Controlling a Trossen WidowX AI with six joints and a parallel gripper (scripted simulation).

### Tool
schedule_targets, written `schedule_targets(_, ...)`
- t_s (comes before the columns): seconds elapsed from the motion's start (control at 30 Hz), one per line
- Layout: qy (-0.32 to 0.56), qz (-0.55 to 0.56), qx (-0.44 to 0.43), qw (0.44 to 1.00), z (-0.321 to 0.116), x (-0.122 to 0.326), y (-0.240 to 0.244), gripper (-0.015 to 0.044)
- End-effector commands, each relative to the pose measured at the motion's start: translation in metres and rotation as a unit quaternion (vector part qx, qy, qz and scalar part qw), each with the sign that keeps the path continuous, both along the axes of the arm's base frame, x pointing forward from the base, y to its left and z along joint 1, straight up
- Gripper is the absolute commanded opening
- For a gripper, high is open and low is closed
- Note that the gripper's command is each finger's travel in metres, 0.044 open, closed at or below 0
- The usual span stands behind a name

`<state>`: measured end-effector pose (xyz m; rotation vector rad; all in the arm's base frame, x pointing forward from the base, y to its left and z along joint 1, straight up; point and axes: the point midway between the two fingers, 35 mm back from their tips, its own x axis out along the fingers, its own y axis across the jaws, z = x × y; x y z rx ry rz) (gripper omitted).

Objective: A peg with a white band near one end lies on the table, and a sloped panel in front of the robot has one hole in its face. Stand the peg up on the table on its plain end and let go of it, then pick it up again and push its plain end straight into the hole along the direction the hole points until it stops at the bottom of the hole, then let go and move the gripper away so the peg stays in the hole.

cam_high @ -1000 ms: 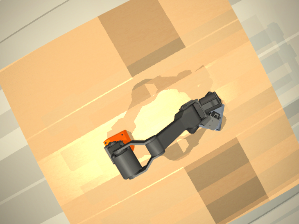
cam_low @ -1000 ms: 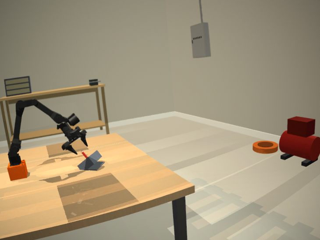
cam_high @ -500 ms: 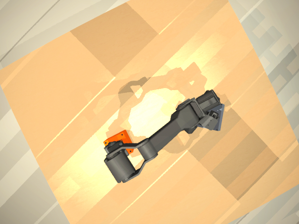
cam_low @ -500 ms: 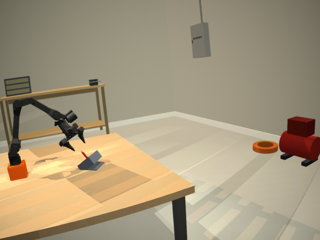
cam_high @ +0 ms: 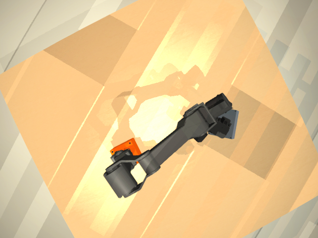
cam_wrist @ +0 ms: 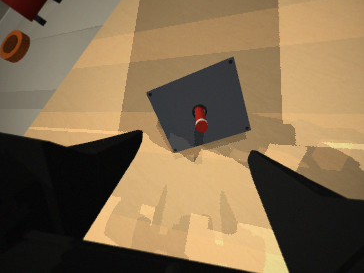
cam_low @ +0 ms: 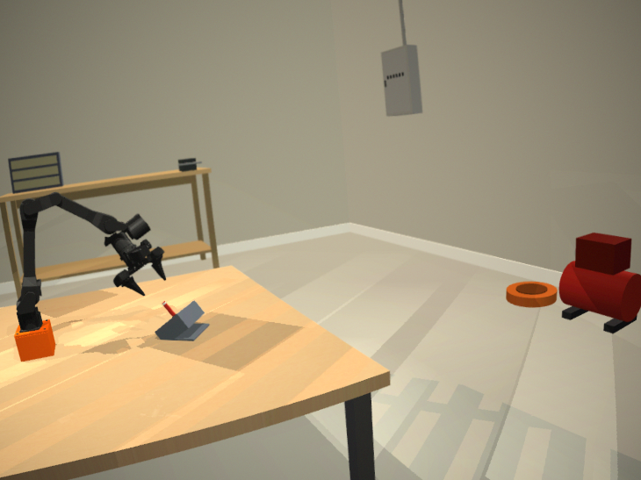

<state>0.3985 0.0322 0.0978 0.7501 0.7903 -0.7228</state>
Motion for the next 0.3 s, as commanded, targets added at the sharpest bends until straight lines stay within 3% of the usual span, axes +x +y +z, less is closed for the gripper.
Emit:
schedule_targets(0.0,-0.001,-0.003,0.000,1.000,0.0046,-0.0024,0.0009,0.0440)
schedule_targets(0.27,-0.001,-0.003,0.000,1.000,0.0130,-0.0081,0.0041,0.0440)
